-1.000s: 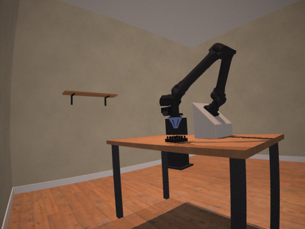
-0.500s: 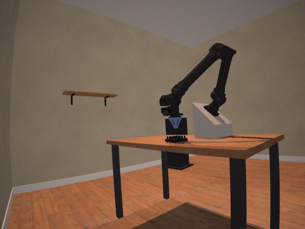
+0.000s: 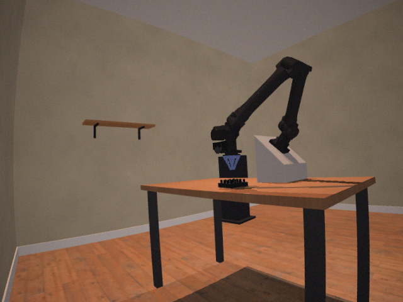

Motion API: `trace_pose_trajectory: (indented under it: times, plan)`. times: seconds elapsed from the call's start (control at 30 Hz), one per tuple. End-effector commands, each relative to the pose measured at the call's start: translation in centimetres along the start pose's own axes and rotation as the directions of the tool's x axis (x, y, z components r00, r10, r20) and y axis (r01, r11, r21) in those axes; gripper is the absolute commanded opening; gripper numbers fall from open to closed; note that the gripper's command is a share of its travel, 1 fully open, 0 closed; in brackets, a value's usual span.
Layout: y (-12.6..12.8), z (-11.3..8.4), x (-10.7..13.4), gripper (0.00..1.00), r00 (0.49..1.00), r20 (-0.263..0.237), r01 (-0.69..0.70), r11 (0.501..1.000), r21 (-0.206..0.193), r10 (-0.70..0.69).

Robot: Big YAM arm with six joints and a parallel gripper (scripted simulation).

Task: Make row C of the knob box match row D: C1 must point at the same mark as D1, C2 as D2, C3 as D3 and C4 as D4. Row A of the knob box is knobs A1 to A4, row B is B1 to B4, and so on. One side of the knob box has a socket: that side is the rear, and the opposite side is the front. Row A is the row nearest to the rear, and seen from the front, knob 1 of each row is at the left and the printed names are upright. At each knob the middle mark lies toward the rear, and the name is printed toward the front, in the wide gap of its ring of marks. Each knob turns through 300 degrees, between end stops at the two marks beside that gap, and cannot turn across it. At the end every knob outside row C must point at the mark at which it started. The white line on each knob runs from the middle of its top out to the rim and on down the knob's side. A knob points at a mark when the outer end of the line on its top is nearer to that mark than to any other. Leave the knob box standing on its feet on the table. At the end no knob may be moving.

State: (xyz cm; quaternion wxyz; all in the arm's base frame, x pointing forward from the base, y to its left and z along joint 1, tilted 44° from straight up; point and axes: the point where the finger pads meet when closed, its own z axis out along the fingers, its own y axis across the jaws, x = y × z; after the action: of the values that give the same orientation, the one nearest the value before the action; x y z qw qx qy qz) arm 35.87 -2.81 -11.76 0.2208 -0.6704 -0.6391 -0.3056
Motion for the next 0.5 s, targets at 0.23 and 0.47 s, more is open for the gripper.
trace_pose_trajectory:
  times: [0.23,0.47]
  plan:
    - [-0.3,1.5,0.0,0.2,1.0,-0.003,-0.015,1.0,0.01,0.015]
    - [-0.4,2.4,0.0,0.2,1.0,-0.003,-0.015,1.0,0.01,0.015]
